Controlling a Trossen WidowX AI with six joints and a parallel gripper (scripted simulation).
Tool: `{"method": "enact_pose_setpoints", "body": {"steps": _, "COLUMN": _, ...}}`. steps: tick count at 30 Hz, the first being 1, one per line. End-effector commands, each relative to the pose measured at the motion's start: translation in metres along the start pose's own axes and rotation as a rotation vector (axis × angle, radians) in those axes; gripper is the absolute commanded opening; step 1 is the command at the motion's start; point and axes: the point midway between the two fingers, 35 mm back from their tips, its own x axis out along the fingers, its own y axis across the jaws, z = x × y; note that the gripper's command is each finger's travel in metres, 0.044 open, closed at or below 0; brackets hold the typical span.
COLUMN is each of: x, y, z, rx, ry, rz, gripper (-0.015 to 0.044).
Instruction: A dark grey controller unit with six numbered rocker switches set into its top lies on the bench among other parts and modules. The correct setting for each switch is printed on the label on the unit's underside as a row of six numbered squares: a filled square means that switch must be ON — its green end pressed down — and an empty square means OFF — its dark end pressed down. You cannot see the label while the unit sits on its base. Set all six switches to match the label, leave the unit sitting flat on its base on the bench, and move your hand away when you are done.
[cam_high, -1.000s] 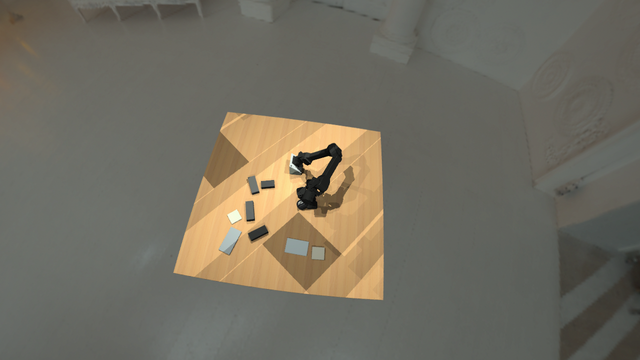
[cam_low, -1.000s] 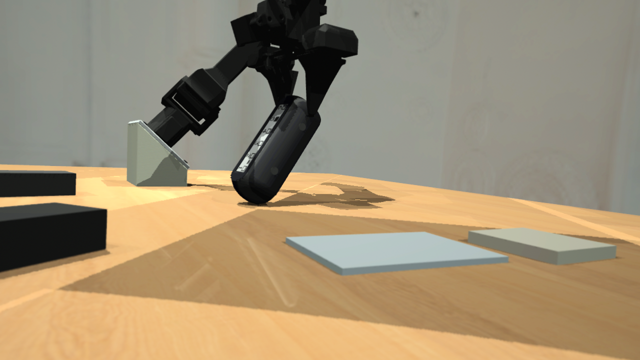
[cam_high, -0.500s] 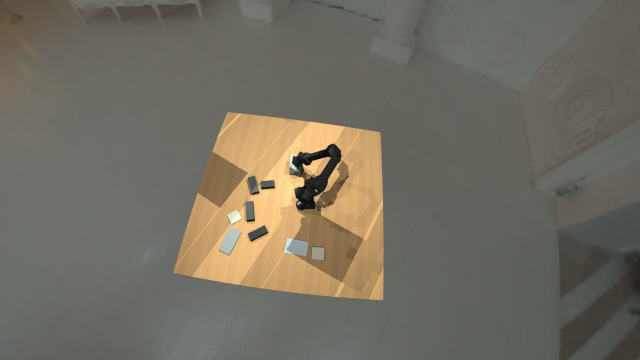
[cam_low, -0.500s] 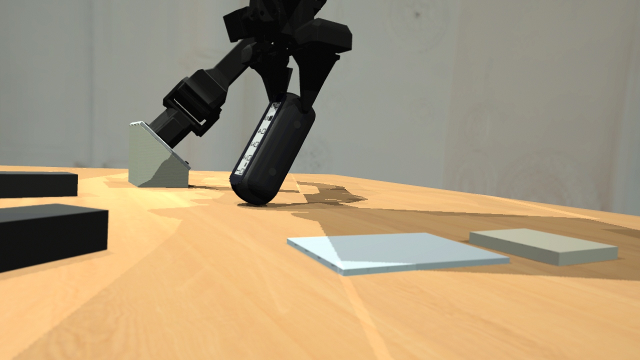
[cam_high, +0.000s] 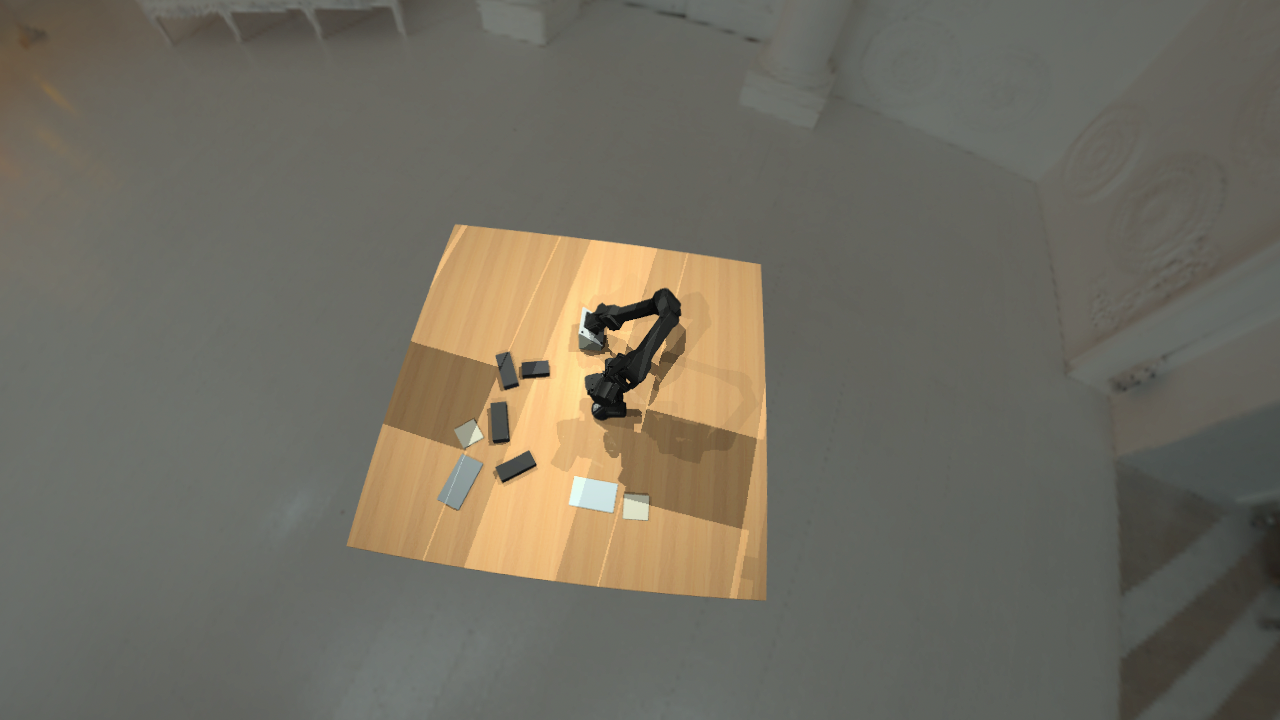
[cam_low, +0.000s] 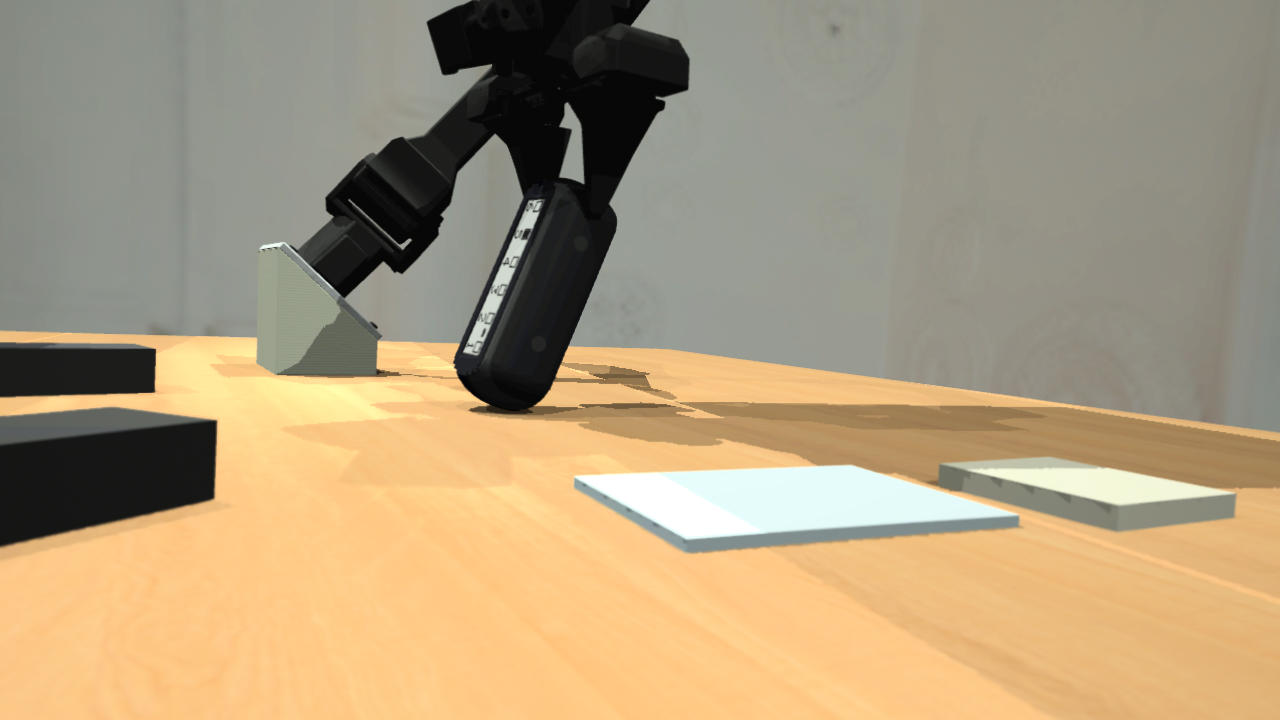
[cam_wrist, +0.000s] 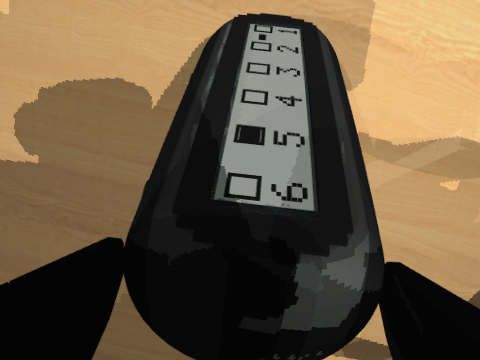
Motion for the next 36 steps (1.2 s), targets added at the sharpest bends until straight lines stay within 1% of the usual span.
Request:
{"method": "enact_pose_setpoints", "body": {"steps": 1, "x": 0.003, "y": -0.001, "z": 0.007, "rx": -0.002, "ry": -0.011, "rz": -0.017, "gripper": 0.0338}}
{"method": "enact_pose_setpoints", "body": {"steps": 36, "x": 0.001, "y": -0.001, "z": 0.047, "rx": -0.002, "ry": -0.013, "rz": -0.017, "gripper": 0.0338}}
